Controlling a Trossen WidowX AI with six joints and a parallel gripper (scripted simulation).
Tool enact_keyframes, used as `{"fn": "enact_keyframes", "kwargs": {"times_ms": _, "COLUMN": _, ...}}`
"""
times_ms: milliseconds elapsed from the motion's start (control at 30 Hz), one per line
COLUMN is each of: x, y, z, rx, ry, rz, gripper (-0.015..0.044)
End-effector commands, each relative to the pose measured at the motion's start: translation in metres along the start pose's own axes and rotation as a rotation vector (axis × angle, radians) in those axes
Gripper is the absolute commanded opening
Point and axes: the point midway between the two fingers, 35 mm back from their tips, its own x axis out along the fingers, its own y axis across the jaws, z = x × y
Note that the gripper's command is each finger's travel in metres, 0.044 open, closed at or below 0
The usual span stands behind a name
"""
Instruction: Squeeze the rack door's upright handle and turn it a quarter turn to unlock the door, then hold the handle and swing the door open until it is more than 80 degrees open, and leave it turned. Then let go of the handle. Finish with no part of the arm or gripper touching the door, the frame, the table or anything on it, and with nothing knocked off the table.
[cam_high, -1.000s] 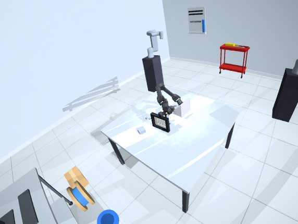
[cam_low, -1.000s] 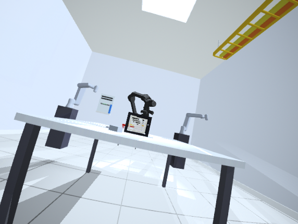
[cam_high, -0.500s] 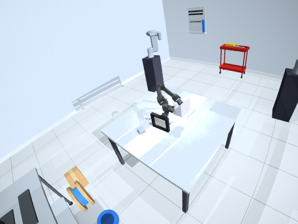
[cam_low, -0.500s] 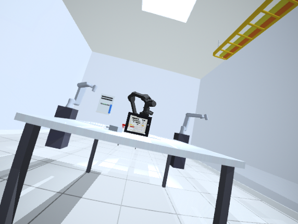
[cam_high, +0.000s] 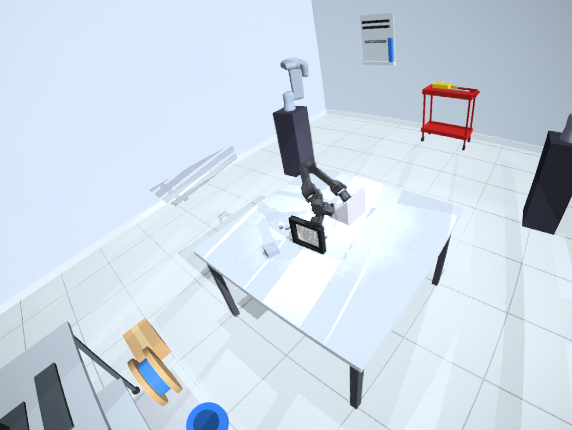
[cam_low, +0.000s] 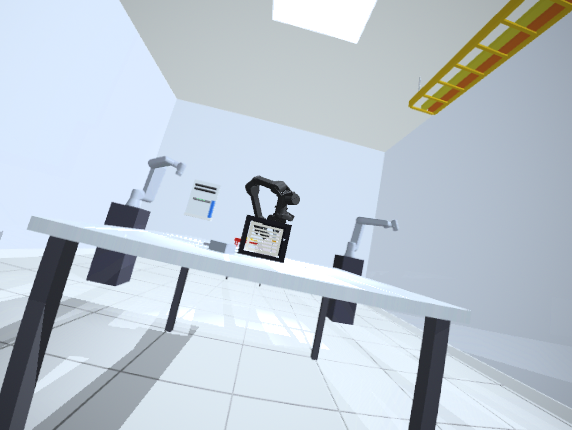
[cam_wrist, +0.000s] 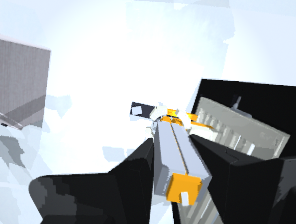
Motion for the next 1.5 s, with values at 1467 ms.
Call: {"fn": "enact_keyframes", "kwargs": {"times_ms": 1467, "x": 0.0008, "y": -0.0004, "z": -0.0018, "rx": 1.886, "ry": 0.005, "rz": -0.008, "gripper": 0.0299}}
